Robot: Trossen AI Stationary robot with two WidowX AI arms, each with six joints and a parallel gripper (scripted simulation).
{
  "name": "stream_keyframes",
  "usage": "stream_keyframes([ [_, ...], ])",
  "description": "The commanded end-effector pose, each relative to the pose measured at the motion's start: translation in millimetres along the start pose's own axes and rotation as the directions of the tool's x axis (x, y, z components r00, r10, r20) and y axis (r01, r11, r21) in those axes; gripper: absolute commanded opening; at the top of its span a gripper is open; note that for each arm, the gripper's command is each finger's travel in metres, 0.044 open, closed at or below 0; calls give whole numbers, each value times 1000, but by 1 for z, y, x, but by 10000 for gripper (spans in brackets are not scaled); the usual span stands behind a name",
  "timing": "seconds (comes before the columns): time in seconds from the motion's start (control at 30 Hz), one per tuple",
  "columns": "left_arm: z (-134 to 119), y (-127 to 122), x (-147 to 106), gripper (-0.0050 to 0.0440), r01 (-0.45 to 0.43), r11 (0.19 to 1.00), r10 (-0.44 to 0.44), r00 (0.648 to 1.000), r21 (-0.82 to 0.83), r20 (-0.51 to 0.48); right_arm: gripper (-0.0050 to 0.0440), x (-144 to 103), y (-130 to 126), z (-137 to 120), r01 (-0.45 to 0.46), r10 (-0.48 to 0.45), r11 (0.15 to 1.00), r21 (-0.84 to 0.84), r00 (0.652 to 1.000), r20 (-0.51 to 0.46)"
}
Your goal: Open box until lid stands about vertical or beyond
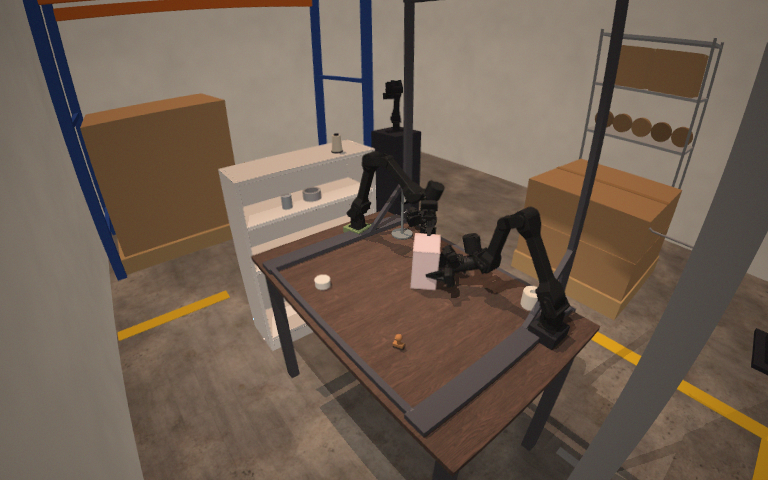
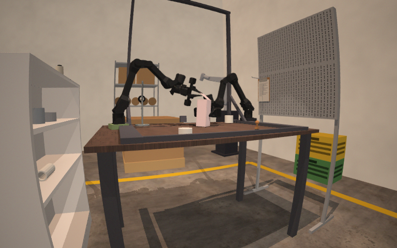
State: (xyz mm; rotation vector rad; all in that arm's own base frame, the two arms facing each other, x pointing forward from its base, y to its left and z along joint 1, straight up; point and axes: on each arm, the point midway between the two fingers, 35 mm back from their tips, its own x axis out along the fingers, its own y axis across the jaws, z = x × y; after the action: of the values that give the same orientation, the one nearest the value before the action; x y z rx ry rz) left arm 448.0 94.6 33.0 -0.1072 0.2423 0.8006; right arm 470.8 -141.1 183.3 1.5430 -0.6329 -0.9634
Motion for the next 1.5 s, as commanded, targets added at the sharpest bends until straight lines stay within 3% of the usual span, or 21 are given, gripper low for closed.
stream_keyframes([
  [0.0, 10, -5, -1, 315, 15, 1000, -15, 1000, -15, 16, 50, -2, 11, 1, -35, 35, 999, 16, 999, 2],
  [1.47, 10, -5, -1, 315, 15, 1000, -15, 1000, -15, 16, 50, 10, 22, 1, -218, 218, 976, 16, 976, 19],
])
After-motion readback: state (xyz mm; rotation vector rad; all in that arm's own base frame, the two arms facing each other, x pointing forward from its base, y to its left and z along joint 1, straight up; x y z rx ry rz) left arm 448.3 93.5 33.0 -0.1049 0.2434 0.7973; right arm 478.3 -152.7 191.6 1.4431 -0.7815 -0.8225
